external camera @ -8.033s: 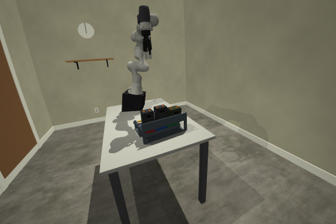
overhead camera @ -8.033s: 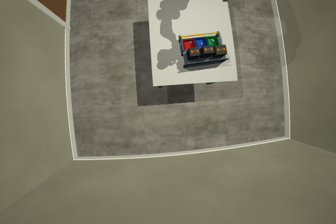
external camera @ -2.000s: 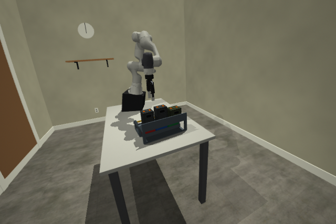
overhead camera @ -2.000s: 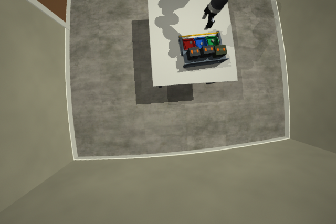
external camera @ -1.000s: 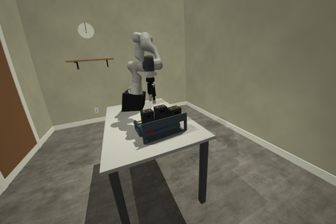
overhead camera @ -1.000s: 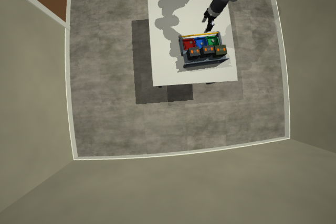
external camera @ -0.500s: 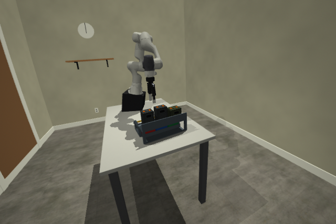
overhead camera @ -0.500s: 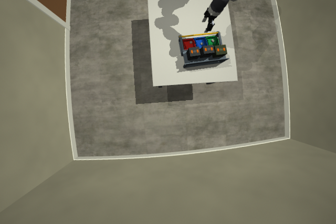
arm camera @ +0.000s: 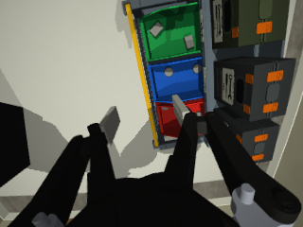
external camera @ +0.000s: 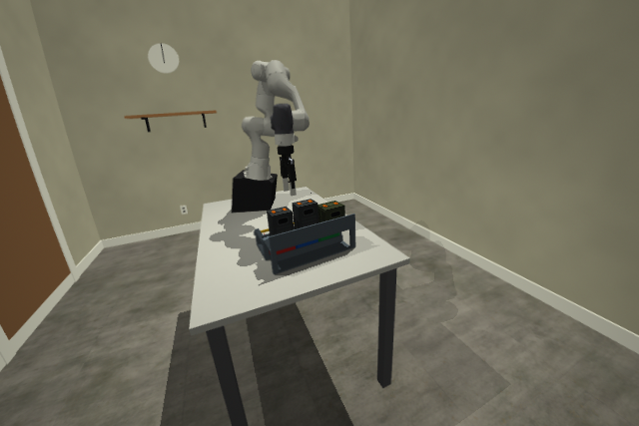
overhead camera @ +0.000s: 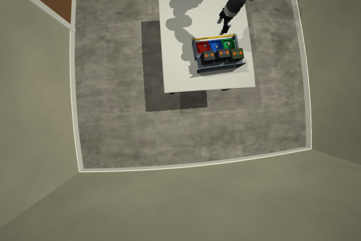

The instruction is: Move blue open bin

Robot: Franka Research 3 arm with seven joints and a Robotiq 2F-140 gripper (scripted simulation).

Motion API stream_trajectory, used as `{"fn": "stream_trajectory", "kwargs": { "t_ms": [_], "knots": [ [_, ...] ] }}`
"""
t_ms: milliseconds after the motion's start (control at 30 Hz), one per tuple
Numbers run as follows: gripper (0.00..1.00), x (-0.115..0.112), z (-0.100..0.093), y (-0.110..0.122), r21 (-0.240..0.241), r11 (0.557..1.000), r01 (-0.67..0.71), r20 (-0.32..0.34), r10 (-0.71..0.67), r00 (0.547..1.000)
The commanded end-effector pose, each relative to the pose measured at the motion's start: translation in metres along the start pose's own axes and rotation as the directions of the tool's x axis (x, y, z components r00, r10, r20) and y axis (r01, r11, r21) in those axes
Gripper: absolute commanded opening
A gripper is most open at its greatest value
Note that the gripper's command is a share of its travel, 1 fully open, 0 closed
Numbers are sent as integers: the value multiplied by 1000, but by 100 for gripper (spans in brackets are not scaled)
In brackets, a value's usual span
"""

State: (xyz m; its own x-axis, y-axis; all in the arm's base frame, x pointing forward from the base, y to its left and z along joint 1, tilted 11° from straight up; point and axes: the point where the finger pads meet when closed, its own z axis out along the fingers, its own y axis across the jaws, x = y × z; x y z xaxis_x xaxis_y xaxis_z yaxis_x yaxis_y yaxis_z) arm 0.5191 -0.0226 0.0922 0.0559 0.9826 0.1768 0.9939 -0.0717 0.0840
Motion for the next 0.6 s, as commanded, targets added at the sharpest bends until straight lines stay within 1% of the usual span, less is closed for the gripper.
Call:
{"fn": "stream_trajectory", "kwargs": {
  "t_ms": [0, 567],
  "knots": [
    [57, -2, -2, -2, 2, 1000, 3, 1, -3, 1000],
    [57, -3, -3, -3, 2, 1000, 3, 1, -3, 1000]
  ]
}}
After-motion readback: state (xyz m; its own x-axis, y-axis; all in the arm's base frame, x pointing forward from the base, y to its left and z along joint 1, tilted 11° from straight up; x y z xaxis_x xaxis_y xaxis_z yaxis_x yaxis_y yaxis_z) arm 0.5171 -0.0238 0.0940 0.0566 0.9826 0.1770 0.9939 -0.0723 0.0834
